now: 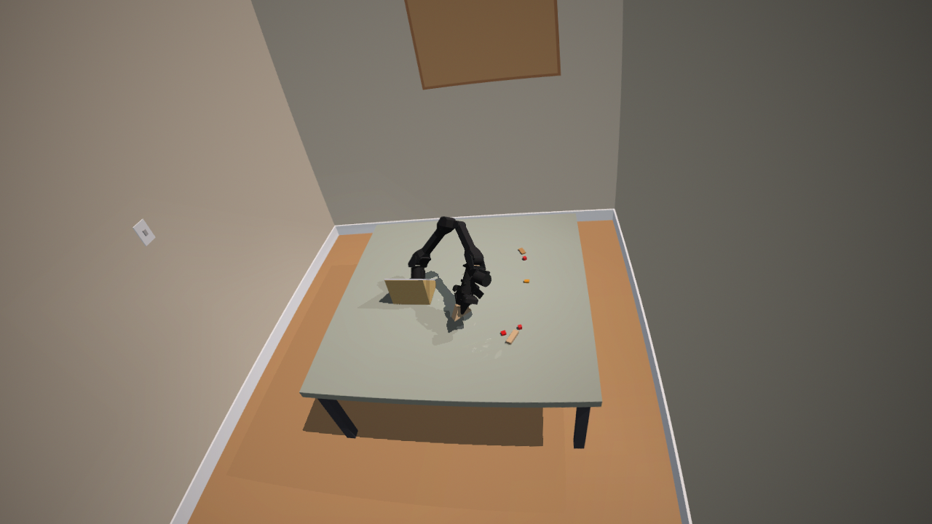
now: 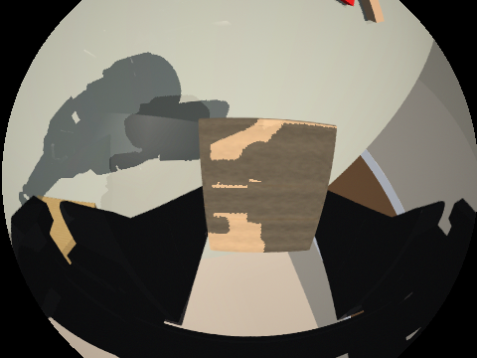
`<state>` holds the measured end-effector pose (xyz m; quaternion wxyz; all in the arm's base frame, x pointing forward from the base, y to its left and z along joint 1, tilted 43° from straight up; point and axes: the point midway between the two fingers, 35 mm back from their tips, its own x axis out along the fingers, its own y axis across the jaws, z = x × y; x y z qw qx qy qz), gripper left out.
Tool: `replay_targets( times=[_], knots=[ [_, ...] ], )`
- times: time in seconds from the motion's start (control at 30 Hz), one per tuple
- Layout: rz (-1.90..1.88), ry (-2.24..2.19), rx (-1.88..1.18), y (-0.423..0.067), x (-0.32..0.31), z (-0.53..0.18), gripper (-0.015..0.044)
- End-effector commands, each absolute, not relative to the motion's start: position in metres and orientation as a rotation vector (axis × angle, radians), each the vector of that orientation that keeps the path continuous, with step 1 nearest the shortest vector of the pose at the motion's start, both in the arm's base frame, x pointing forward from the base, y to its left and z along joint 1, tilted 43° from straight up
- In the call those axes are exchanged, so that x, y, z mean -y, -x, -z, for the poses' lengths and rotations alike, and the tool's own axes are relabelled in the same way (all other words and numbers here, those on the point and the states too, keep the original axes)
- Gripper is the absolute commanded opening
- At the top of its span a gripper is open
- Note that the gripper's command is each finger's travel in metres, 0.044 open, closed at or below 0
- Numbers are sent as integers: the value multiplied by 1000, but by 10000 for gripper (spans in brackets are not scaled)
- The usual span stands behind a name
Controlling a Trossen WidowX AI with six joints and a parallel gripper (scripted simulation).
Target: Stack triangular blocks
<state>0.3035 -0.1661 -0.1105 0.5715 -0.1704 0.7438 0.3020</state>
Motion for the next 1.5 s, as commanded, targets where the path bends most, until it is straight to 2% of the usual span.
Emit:
replay_targets(
  times=[0.0,0.73,1.47],
  knots=[
    [-583,274,-1770,-305,169,110,0],
    [18,-348,-1858,-303,171,113,0],
    [643,-964,-1823,-301,174,114,0]
  ],
)
